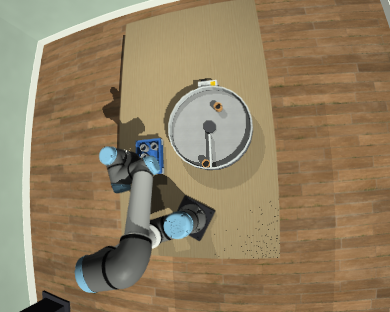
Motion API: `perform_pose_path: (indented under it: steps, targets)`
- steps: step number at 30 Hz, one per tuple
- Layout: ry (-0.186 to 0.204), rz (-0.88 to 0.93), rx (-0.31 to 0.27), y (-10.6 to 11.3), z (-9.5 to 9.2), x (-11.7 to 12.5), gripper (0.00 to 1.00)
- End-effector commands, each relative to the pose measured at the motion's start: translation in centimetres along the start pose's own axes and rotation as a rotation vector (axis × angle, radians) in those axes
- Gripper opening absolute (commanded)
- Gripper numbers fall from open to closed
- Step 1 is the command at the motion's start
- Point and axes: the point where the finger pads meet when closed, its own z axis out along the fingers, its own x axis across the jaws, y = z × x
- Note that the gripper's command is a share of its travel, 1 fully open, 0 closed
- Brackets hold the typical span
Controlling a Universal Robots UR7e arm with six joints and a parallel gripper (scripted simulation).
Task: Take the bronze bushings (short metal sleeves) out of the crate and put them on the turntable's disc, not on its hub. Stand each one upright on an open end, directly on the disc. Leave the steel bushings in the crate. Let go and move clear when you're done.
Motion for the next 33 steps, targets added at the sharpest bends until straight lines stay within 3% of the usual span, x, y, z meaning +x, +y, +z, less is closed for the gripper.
perform_pose_path:
  steps: [1,33]
  targets:
    - [0.001,0.000,-0.001,0.02,-0.03,0.04,0.36]
    - [0.001,0.000,-0.001,0.02,0.66,0.04,0.36]
